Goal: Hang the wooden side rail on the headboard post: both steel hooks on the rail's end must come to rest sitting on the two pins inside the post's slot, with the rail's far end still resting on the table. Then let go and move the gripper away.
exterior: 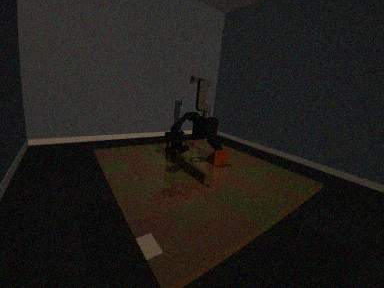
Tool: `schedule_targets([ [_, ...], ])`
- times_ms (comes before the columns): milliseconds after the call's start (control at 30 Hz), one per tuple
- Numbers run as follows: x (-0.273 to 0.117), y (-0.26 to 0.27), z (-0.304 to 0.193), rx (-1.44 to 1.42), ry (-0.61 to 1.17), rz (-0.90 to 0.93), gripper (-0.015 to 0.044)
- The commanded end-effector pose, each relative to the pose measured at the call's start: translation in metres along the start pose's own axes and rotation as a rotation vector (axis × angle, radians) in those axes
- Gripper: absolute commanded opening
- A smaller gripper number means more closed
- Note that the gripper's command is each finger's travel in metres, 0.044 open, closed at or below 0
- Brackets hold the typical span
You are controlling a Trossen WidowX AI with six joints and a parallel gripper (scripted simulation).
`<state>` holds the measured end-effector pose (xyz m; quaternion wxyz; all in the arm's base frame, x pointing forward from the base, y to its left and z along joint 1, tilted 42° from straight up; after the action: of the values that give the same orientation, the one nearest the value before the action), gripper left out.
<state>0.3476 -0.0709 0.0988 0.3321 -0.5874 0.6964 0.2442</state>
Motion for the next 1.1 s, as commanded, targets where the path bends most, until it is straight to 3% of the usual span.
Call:
schedule_targets([
  [0, -0.0005, -0.001, -0.0002, 0.005, 0.011, -0.01, 0.0],
  [900, 0.0039, -0.001, -0.0003, 0.005, 0.012, -0.01, 0.0],
  [1067, 0.0032, 0.0004, 0.0004, -0.002, 0.001, -0.001, 0.0131],
])
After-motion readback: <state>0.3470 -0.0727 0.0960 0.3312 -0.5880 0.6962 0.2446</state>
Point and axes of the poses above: the point midway between the two fingers, 35 mm back from their tips, its own x axis out along the fingers, its own y axis across the jaws, z = x × y, the point moved 7 cm from there along -x, back along the fingers, and after that the axes turned 9 degrees about x, right-handed, at the moved point
